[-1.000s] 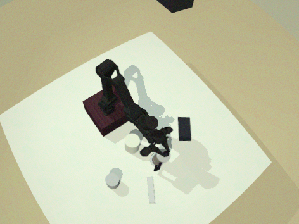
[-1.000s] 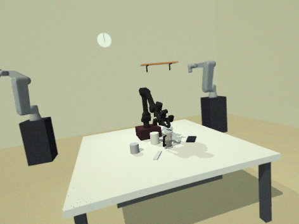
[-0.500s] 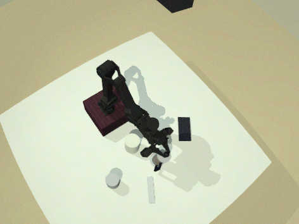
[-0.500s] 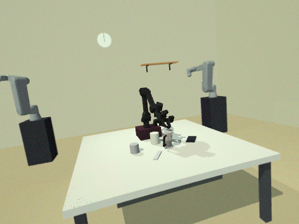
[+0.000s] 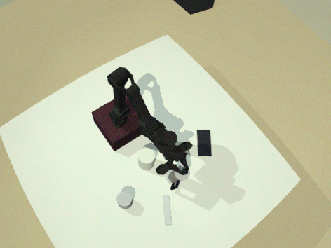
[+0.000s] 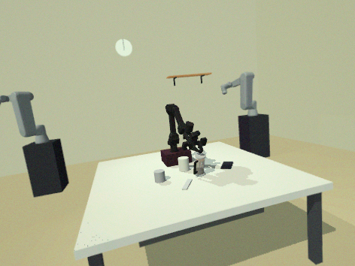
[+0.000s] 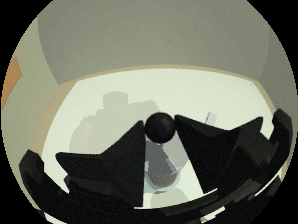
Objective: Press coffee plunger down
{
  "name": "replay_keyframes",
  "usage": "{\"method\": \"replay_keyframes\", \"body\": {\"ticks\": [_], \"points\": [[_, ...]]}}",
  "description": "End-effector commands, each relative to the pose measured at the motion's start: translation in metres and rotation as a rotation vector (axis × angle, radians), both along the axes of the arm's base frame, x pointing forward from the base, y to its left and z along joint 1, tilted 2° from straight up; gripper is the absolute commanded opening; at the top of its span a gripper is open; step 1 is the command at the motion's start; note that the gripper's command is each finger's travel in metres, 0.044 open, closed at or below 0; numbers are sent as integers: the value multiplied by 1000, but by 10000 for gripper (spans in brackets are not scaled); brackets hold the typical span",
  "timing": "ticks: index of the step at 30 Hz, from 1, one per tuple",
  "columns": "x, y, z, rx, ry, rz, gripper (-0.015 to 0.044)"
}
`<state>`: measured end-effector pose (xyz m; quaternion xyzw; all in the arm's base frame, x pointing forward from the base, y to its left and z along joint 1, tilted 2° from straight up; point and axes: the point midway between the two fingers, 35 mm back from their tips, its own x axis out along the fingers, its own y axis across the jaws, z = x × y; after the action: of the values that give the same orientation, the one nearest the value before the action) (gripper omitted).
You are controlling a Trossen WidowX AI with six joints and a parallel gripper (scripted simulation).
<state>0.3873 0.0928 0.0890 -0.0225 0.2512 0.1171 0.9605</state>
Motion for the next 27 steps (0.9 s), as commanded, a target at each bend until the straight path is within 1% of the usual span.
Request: {"method": "replay_keyframes", "body": {"ticks": [1, 27], "points": [[0, 0, -6, -5, 20, -1, 121], [5, 1, -6, -5, 19, -1, 121]]}}
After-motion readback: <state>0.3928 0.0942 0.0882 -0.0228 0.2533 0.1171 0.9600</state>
